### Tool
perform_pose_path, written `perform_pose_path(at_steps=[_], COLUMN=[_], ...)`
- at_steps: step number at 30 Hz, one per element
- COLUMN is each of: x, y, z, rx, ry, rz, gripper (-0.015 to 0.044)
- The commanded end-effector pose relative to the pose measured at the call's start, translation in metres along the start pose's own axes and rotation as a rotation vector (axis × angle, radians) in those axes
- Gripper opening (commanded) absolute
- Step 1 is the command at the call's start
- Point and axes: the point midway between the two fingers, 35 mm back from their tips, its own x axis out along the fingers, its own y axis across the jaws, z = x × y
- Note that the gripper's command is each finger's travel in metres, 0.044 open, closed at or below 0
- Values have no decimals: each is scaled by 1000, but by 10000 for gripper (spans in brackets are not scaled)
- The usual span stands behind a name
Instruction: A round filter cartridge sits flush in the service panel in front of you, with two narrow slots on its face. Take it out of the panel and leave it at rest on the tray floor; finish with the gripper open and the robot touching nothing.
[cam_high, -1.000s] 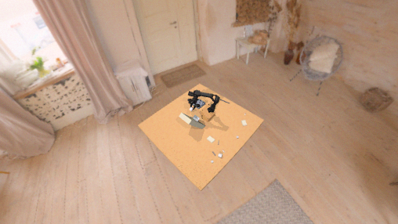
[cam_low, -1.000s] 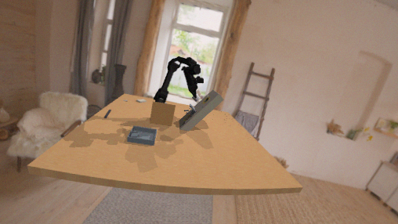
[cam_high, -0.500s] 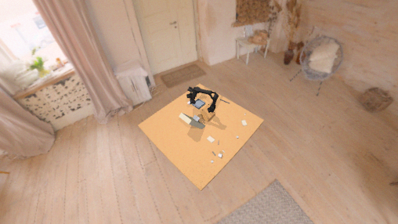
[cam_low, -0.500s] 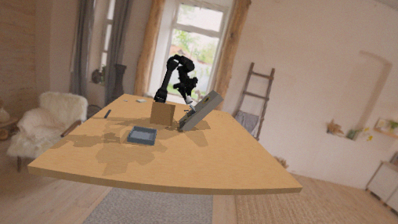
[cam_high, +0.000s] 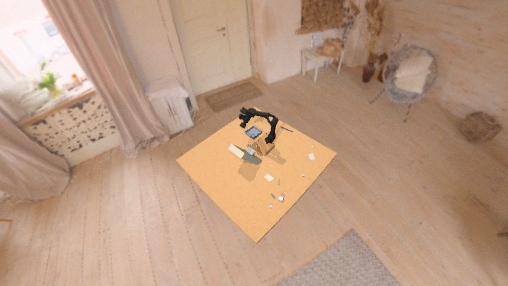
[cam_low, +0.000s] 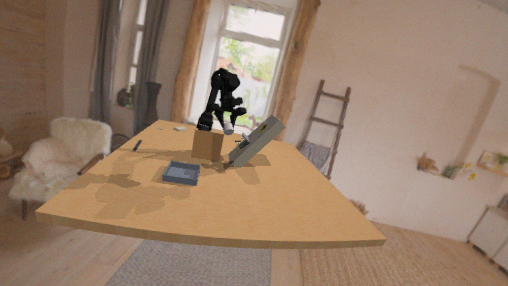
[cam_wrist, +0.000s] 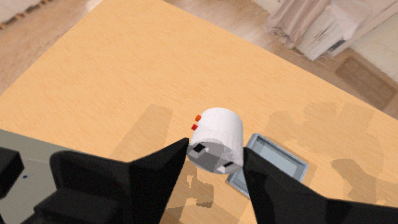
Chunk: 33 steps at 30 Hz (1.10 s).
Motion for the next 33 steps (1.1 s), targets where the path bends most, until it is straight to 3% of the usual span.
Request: perform_pose_path(at_steps=[1,20,33], x=[9,81,109], y=[-18,-135,-157], z=[-4,-81,-118], rx=[54,436,546], ry=[-4,-6,3], rz=[-34,-260,-324], gripper=[0,0,0])
